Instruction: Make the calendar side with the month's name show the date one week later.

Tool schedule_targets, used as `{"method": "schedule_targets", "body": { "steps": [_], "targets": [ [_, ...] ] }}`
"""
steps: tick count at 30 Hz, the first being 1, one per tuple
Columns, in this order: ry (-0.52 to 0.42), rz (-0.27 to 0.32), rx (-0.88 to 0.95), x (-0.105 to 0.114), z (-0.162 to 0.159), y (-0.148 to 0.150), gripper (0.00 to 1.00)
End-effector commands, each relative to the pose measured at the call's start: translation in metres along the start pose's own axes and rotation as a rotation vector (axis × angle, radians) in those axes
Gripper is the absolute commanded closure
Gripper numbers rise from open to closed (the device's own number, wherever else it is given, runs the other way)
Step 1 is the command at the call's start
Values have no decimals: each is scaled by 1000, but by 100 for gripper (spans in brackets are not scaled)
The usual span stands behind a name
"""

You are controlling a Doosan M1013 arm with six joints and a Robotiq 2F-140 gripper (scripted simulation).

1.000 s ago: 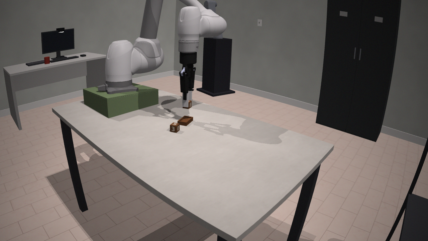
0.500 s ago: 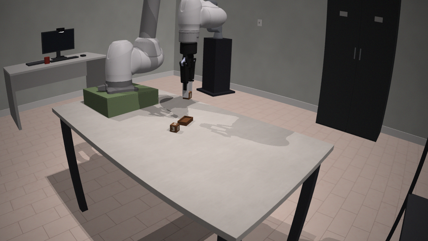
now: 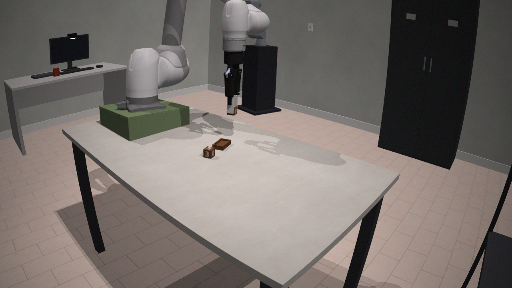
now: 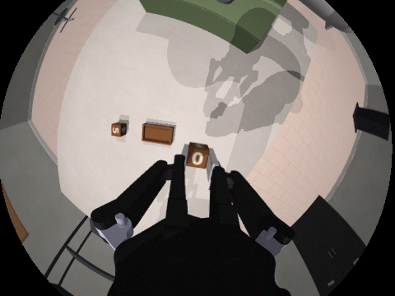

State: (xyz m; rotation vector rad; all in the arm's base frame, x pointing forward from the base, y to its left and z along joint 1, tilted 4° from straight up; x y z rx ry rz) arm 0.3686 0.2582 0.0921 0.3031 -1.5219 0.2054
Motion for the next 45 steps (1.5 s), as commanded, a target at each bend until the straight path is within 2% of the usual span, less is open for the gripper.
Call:
{"method": "schedule_targets", "body": {
  "steps": [1, 12, 20, 35, 45],
  "targets": [
    [-1, 4, -1, -1, 2, 11, 75],
    [-1, 4, -1, -2, 2, 11, 75],
    [-1, 4, -1, -12, 2, 11, 75],
    [-1, 4, -1, -79, 1, 11, 75],
    [-1, 4, -1, -96, 1, 11, 75]
  ]
}}
Point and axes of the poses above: the point where the finger pads meet when closed, its own x axis back along the fingers, its own y axis across the jaws, z = x × y, the point moved 4 cm from there along x, back along the fingers, and after that the axes turned 15 degrees about -x, right-handed, at the moved point
